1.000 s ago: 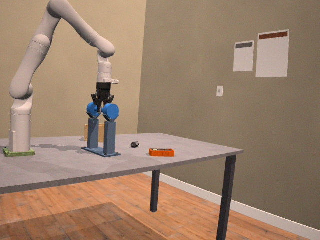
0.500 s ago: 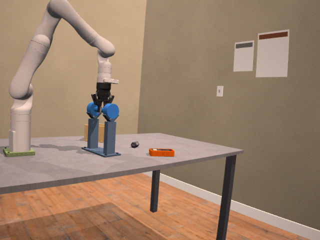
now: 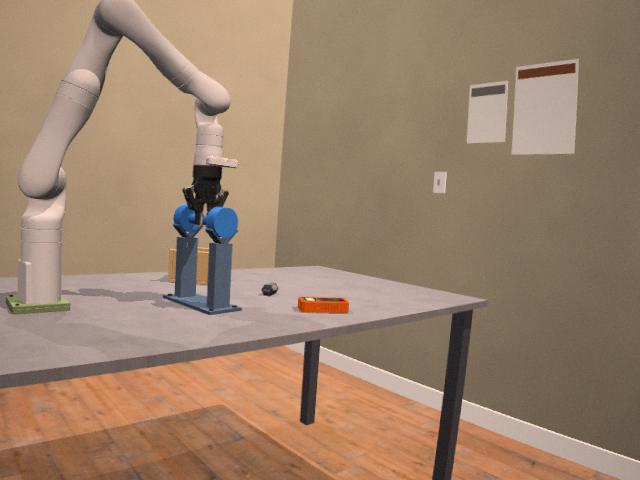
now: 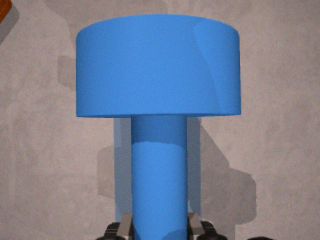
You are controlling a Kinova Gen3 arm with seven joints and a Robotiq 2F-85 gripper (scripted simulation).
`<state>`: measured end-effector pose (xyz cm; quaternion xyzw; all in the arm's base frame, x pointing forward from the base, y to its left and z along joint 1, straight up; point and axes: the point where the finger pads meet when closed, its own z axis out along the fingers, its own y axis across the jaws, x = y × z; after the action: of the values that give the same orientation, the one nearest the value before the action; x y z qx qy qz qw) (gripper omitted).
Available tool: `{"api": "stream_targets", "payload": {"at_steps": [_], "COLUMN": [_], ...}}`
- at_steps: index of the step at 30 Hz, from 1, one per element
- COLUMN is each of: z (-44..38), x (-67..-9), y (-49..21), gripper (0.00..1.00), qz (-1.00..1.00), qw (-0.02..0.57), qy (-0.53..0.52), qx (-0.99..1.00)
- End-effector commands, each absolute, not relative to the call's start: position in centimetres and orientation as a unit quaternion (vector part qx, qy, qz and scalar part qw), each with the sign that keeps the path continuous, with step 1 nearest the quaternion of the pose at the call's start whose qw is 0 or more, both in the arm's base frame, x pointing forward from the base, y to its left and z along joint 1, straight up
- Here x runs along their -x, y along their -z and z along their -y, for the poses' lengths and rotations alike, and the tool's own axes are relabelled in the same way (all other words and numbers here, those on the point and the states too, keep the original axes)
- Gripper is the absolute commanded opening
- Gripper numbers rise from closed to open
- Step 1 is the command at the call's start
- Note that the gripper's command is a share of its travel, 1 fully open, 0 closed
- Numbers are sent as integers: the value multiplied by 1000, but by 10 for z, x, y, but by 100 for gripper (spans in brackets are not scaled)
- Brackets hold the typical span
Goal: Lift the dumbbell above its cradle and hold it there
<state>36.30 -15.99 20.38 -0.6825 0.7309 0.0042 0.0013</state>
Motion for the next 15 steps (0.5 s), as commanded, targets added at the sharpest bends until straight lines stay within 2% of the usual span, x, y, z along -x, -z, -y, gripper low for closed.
{"api": "stream_targets", "payload": {"at_steps": [1,15], "z": [160,160], "x": [-363,-362], "y": [-206,-221], "gripper": [10,10], "qz": [-731,-731], "qw": [1,1], "qy": [-3,-3], "qx": [682,683]}}
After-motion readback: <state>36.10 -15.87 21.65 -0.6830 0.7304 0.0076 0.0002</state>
